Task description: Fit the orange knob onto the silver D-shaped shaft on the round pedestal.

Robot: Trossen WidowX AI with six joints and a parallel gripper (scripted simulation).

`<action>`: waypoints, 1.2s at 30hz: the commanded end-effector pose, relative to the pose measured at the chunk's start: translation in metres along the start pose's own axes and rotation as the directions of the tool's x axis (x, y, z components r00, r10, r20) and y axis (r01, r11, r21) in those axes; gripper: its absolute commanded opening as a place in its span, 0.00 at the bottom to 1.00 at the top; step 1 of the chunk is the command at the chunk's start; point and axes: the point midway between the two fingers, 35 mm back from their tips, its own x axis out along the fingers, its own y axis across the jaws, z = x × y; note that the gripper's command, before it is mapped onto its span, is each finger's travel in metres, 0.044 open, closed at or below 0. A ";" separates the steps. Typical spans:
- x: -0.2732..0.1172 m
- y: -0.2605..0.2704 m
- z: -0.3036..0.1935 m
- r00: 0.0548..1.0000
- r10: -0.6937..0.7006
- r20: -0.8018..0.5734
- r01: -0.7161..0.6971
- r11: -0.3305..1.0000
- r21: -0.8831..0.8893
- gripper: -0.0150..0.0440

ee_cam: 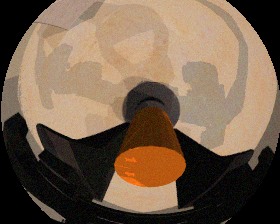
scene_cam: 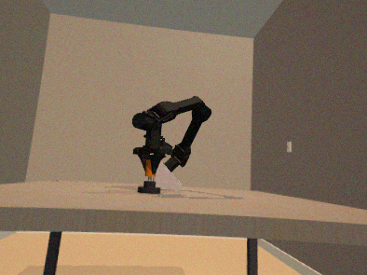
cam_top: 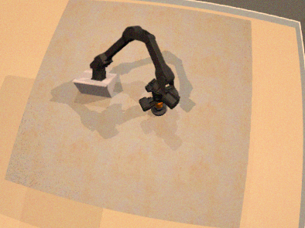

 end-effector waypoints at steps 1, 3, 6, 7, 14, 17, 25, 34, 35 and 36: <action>0.001 -0.001 0.000 1.000 -0.004 0.000 0.004 1.000 0.002 0.25; 0.002 -0.001 0.000 1.000 -0.004 0.000 0.004 1.000 0.002 0.25; 0.003 -0.001 0.000 1.000 -0.004 0.000 0.004 1.000 0.002 0.25; 0.003 -0.001 0.000 1.000 -0.004 0.000 0.004 1.000 0.002 0.25; 0.011 0.000 0.001 1.000 -0.004 0.000 0.004 1.000 0.000 0.25; 0.014 0.000 0.001 1.000 -0.004 0.000 0.004 1.000 0.000 0.25; 0.017 0.000 0.001 1.000 -0.001 0.000 0.001 1.000 -0.003 0.25; 0.017 0.000 0.001 1.000 -0.001 0.000 0.001 1.000 -0.003 0.43; 0.017 0.000 0.001 1.000 -0.001 0.000 0.001 1.000 -0.003 0.48; 0.017 0.000 0.001 1.000 -0.001 0.000 0.001 1.000 -0.003 0.52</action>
